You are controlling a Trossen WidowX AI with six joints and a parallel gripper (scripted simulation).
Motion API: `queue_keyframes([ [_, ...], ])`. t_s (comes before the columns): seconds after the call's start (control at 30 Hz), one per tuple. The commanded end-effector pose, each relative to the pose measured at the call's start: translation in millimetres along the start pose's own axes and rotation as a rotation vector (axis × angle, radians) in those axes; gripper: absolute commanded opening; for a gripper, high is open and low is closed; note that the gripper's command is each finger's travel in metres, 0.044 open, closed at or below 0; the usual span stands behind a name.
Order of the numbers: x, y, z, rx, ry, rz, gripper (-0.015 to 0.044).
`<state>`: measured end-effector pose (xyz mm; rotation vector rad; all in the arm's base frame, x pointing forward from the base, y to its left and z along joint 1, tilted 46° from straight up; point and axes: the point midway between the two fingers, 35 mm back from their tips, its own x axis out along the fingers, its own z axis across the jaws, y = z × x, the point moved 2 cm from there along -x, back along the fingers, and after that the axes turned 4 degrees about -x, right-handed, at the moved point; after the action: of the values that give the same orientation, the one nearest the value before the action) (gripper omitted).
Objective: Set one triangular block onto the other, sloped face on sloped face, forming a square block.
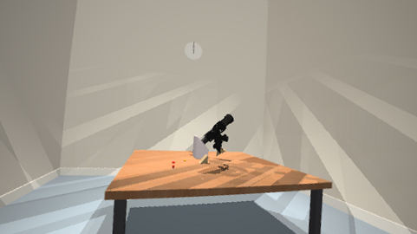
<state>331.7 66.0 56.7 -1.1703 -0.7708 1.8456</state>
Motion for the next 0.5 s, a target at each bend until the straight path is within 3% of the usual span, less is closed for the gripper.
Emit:
queue_keyframes([
  [0.0,0.4,0.7,1.1,-0.117,0.008,-0.018,0.0000],
  [0.47,-0.1,3.1,2.6,-0.591,0.053,-0.058,0.0000],
])
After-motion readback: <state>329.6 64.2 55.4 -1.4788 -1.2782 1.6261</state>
